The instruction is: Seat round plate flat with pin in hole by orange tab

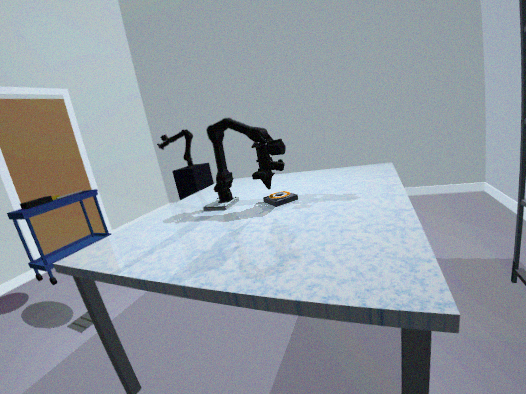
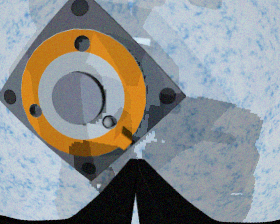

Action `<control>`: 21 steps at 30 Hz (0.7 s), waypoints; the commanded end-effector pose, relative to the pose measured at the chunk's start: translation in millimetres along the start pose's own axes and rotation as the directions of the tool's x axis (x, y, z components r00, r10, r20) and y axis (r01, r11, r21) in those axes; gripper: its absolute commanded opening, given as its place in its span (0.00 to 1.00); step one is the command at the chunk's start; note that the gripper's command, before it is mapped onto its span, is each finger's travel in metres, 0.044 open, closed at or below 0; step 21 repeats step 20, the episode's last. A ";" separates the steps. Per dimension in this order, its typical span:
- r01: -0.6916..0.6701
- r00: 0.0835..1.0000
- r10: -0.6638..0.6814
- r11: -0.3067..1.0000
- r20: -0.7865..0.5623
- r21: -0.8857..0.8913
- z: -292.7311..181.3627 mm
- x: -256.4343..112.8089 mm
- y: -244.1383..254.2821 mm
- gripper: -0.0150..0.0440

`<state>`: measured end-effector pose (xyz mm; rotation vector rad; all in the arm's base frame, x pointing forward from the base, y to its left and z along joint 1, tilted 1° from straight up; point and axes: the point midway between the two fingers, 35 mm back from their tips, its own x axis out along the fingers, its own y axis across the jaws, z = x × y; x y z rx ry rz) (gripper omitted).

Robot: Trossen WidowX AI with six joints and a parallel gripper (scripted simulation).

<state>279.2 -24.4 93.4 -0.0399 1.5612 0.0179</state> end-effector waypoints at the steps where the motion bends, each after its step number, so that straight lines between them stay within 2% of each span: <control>1: 0.000 1.000 0.000 1.000 0.014 0.005 -0.3 -17.2 0.0 0.25; 21: 0.001 1.000 -0.001 1.000 0.008 0.000 -0.3 -9.1 -0.1 0.25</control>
